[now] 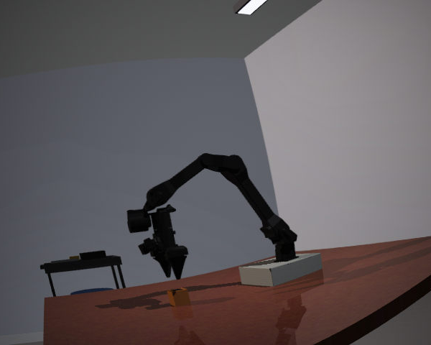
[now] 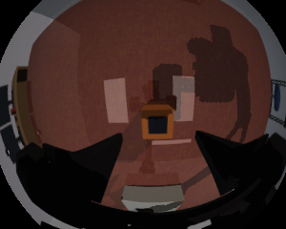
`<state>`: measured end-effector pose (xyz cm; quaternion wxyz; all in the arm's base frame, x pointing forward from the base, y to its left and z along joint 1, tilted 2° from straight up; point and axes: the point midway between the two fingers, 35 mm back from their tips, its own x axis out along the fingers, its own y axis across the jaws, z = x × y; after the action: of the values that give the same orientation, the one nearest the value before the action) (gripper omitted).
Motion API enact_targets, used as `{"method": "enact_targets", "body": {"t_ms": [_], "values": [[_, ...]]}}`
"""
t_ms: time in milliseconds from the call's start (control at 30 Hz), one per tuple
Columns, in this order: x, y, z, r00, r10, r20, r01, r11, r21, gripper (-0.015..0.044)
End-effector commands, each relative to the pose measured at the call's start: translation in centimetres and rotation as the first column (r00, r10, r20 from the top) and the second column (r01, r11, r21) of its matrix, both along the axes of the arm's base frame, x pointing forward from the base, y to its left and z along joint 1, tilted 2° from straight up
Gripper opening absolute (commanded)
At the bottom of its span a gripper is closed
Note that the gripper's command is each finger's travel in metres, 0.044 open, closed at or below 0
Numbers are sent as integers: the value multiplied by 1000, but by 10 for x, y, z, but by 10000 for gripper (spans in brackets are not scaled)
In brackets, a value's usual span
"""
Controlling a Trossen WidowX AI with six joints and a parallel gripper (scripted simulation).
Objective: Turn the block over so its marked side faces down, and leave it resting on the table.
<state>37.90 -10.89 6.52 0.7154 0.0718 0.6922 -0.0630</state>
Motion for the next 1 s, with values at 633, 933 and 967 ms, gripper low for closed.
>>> {"method": "enact_targets", "body": {"t_ms": [633,933,967], "values": [[-2,1,-34,1000,1,-19,-1,1000,1,440],[-1,1,-49,1000,1,-18,-1,1000,1,440],[-1,1,-50,1000,1,-18,-1,1000,1,440]]}}
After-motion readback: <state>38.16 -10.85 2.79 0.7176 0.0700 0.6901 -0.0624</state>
